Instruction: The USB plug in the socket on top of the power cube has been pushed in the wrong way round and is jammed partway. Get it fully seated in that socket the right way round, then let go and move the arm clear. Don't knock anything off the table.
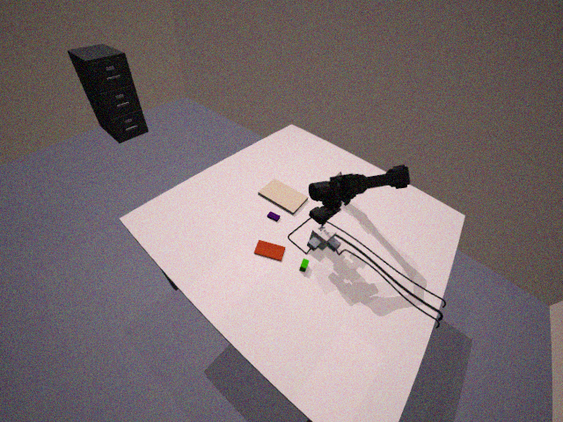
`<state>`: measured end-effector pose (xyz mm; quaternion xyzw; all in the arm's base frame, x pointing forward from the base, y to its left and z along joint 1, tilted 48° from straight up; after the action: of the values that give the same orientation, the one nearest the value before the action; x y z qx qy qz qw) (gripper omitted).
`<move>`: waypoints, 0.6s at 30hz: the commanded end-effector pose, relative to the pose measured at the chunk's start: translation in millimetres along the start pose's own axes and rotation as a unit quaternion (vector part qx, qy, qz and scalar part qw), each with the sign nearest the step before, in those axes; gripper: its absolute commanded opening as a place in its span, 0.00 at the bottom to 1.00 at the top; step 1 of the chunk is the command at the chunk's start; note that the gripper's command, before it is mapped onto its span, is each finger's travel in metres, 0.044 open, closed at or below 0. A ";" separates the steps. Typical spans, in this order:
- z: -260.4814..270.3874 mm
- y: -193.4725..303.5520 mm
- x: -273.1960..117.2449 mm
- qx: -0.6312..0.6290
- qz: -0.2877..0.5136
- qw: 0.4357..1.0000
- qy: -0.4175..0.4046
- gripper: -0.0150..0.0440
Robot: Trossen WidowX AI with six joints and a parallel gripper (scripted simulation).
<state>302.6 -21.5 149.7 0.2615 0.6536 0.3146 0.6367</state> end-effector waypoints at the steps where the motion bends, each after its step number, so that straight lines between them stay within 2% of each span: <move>1: 0.8 -0.4 -3.7 -0.003 -0.003 1.000 -0.001 0.25; 9: 0.3 -0.2 -4.3 -0.016 -0.001 1.000 0.000 0.25; 18: 0.1 0.0 -3.4 -0.123 0.000 0.992 0.000 0.25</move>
<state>303.2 -24.4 152.2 0.1991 0.6198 0.3755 0.6597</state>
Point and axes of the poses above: the point midway between the two fingers, 35 mm back from their tips, its own x axis out along the fingers, its own z axis across the jaws, y = z × x, the point moved 5 cm from there along -x, back along the fingers, and after that the axes turned 8 degrees about -x, right-handed, at the moved point
